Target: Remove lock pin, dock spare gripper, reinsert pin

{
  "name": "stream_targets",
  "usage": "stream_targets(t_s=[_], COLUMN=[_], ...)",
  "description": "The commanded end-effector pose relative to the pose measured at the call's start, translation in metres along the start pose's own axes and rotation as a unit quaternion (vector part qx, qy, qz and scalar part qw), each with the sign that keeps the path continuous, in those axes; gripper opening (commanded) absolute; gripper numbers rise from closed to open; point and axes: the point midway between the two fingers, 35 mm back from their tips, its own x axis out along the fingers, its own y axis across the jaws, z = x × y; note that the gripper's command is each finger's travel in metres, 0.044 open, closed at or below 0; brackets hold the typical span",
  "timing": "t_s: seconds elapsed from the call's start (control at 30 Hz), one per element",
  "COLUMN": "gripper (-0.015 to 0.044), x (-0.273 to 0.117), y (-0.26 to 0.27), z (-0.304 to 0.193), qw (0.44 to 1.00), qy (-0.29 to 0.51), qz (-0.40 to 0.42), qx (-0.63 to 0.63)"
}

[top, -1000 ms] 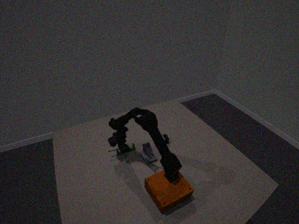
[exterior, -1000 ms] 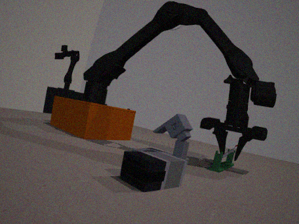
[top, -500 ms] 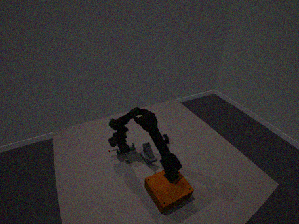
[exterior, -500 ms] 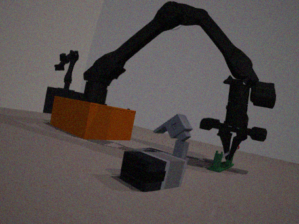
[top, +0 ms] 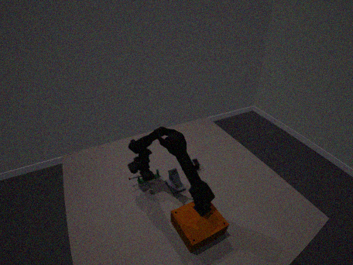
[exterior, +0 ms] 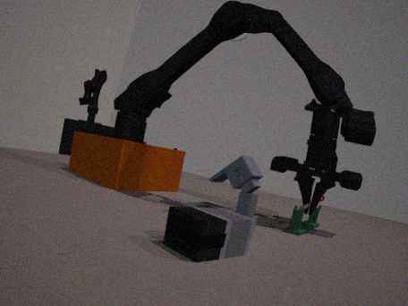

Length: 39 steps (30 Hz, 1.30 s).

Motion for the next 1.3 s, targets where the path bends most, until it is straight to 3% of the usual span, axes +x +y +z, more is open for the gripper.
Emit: stream_targets(t_s=[0.0, 0.7, 1.27], gripper=[0.0000, 0.0000, 0.0000], x=[-0.010, -0.018, -0.037], y=[-0.001, 0.009, -0.005], z=[0.002, -0.001, -0.049], qw=[1.000, 1.000, 1.000], qy=[-0.001, 0.007, 0.010], qz=[-0.002, 0.018, 0.017], qx=[0.000, 0.003, -0.004])
